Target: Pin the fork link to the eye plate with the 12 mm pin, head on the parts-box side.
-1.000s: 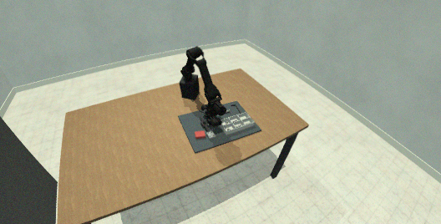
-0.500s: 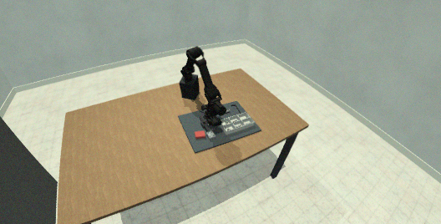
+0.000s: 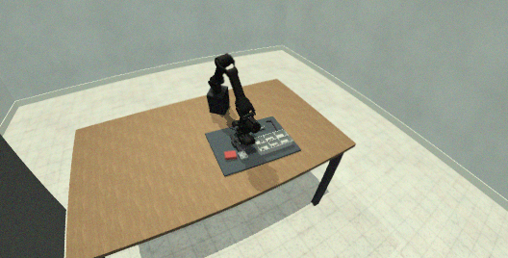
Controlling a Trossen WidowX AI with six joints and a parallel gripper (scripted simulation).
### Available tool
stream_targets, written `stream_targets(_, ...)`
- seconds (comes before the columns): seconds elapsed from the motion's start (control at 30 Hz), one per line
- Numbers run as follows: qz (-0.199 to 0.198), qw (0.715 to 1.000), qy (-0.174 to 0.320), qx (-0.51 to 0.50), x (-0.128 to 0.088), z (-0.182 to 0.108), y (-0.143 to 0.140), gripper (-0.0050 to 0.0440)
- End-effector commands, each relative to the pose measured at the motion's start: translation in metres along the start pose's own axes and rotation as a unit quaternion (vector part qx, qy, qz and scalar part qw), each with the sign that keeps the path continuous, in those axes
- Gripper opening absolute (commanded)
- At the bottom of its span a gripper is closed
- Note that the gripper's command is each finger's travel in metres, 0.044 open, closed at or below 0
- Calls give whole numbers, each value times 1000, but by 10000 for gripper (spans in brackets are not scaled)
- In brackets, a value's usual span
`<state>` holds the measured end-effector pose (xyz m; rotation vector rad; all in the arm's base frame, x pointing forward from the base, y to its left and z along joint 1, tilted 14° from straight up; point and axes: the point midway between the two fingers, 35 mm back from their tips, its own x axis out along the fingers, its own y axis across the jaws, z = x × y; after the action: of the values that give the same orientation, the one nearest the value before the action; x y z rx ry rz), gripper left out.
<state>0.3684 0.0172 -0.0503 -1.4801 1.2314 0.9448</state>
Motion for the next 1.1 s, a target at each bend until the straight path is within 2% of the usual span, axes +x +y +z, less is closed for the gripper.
stream_targets(0.0, 1, 1000, 2, 2, 0, 0, 0, 14)
stream_targets(0.7, 1, 1000, 2, 2, 1, -4, 0, 14)
stream_targets(0.73, 0, 1000, 0, 2, 0, -2, 0, 38)
stream_targets(0.8, 0, 1000, 0, 2, 0, -2, 0, 38)
stream_targets(0.87, 0, 1000, 0, 2, 0, -2, 0, 86)
stream_targets(0.9, 0, 1000, 0, 2, 0, -2, 0, 95)
stream_targets(1.07, 0, 1000, 0, 2, 0, -2, 0, 95)
